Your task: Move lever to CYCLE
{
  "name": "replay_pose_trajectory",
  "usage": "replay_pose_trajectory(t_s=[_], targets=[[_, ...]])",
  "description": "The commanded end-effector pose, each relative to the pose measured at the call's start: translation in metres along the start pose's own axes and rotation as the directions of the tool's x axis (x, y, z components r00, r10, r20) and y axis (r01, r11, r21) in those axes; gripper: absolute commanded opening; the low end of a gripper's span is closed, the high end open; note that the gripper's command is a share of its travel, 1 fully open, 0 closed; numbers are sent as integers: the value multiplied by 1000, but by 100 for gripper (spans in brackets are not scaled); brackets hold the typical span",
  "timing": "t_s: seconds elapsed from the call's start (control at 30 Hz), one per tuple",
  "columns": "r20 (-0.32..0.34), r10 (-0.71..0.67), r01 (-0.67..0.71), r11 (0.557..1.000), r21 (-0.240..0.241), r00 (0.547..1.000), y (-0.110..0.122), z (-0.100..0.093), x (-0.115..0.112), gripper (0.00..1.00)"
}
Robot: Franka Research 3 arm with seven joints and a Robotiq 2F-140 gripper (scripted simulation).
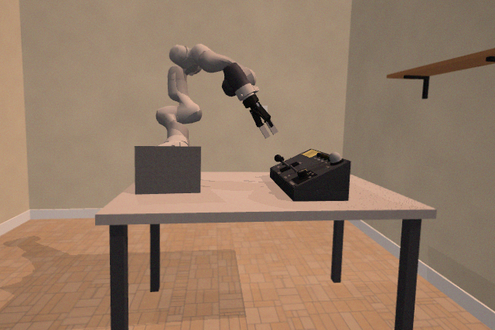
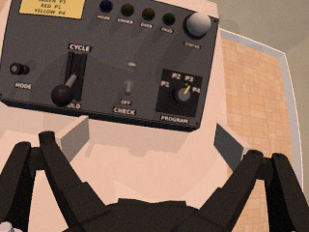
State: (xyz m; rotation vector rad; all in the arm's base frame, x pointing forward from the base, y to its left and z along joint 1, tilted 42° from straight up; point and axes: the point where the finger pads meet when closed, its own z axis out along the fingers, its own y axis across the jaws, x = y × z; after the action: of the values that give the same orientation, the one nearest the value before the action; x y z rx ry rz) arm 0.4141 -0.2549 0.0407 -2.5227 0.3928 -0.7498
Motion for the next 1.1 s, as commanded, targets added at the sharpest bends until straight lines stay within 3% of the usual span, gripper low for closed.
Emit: replay_pose_trajectory(t_s=[0.0, 1.07], targets=[[1, -7, 7, 1000, -1, 1000, 0, 0, -1, 100], [0, 0, 0, 1000, 0, 1000, 0, 0, 0, 100]])
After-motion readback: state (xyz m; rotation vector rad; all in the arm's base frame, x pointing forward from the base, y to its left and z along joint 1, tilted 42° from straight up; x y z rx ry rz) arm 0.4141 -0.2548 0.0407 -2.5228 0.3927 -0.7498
